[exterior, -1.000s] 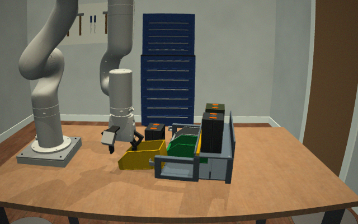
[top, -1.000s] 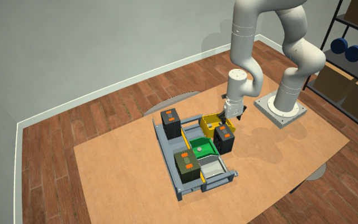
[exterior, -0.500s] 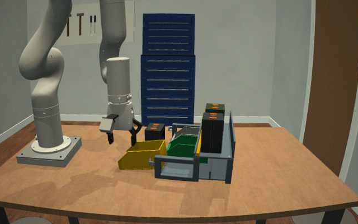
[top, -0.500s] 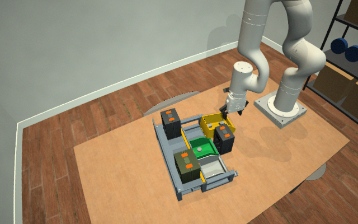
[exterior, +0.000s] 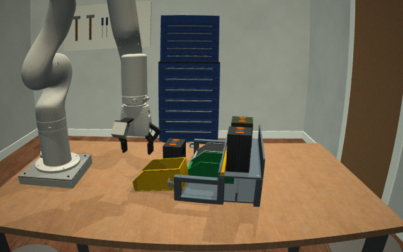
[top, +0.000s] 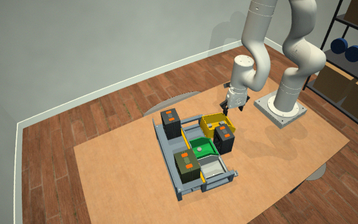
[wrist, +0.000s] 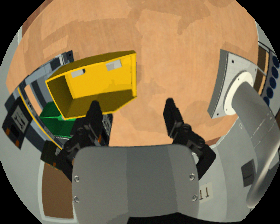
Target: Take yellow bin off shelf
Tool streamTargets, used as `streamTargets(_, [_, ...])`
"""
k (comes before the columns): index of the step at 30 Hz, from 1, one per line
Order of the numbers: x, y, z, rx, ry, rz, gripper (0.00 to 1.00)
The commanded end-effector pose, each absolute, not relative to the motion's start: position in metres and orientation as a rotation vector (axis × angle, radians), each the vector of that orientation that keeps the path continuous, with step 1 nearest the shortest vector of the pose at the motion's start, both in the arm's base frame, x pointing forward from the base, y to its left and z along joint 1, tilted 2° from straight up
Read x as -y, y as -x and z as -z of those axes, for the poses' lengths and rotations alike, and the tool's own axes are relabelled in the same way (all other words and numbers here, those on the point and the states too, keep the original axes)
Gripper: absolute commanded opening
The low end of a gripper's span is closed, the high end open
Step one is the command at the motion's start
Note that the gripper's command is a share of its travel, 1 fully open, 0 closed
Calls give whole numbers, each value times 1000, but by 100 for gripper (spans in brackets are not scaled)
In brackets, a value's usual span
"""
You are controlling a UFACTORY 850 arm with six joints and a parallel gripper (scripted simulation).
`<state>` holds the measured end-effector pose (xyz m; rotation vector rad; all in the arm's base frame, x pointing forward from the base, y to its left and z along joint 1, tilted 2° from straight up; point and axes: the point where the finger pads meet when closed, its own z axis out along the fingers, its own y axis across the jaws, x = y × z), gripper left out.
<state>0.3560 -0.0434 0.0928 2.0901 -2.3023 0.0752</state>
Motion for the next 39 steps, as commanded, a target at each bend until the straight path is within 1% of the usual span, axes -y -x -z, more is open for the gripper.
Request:
streamTargets(1, [44, -357, -91, 2304, -2093, -66, 100])
streamTargets(5, [44, -357, -84, 2307, -2101, -23, 100])
streamTargets(39, [44, -357, -76, 2307, -2101, -23, 100])
